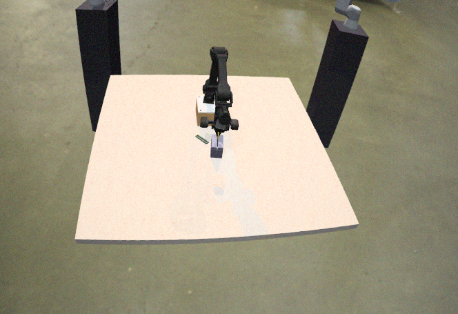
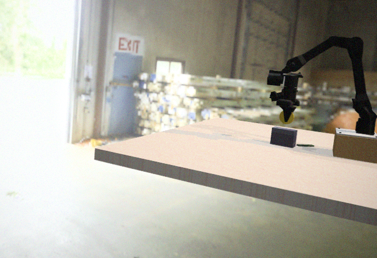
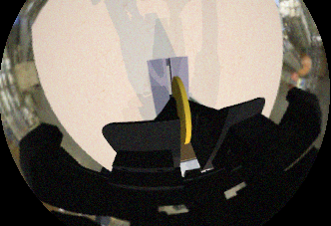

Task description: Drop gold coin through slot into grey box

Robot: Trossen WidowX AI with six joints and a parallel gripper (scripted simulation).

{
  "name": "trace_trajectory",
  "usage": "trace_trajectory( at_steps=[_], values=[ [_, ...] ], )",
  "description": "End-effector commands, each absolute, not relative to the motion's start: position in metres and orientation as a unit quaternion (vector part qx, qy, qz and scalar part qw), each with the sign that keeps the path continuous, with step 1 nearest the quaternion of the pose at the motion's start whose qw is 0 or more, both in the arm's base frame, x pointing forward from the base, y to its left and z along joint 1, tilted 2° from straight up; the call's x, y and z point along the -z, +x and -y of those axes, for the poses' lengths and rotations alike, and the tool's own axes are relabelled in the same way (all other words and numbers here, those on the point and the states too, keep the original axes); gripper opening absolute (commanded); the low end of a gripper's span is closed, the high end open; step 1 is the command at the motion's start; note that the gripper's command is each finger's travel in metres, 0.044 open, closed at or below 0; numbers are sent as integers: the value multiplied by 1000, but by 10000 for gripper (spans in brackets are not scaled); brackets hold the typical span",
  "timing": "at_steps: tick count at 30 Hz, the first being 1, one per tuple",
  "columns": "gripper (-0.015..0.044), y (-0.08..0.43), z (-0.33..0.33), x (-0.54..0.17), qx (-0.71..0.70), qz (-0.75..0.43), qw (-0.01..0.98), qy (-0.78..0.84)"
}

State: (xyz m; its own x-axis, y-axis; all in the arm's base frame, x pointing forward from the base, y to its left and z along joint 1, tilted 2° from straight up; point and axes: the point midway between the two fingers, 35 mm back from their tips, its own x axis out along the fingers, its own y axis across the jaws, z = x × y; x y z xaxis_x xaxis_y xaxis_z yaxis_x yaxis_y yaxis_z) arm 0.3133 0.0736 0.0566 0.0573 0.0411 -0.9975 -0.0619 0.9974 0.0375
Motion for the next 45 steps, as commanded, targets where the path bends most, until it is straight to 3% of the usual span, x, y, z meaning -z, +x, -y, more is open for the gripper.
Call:
trace_trajectory(
  at_steps=[1,45],
  values=[
    [0,313,-74,-56,-36,-686,727,-8],
    [0,313,-75,-45,-35,-687,726,-7]
  ],
)
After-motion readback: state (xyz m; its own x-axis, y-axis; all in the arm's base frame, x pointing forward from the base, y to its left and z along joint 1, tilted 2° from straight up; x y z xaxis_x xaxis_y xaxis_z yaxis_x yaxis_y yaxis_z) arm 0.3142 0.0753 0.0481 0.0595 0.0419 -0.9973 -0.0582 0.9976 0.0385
